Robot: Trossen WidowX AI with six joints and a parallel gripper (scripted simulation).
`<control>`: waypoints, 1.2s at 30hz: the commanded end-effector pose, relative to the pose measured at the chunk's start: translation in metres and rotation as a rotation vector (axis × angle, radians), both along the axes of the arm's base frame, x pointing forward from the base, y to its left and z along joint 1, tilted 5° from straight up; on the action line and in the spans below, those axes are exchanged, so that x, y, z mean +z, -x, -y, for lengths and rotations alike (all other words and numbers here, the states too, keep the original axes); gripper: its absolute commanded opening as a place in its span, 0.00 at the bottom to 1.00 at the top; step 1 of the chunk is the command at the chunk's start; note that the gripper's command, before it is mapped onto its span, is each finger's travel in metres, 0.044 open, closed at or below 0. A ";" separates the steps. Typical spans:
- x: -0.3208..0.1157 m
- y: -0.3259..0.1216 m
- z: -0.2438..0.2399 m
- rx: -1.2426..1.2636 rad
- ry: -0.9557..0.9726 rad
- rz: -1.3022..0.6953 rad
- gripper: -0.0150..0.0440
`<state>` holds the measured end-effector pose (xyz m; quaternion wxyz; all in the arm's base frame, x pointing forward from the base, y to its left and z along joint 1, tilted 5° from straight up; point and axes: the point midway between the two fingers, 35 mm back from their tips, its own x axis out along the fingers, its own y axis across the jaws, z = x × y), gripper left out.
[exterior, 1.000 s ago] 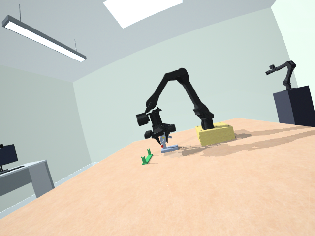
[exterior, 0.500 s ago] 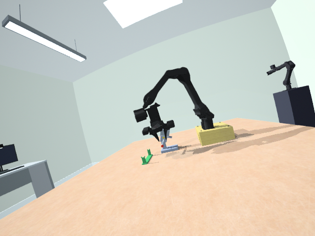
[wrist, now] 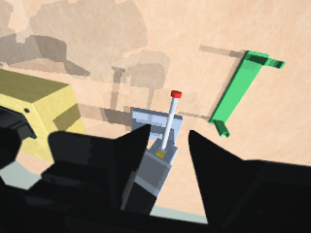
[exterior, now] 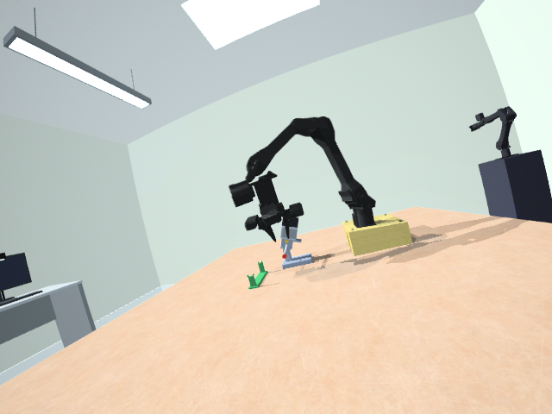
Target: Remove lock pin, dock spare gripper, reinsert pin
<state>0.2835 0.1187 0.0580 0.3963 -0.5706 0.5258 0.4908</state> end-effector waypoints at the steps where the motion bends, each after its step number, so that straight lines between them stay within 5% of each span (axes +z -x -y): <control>1: 0.009 0.000 -0.006 -0.001 -0.001 0.000 0.59; 4: 0.014 0.000 -0.010 0.002 0.000 0.000 0.59; 13: 0.008 0.000 -0.005 0.004 0.001 0.000 0.99; 36: 0.008 0.000 -0.005 0.004 0.001 0.000 1.00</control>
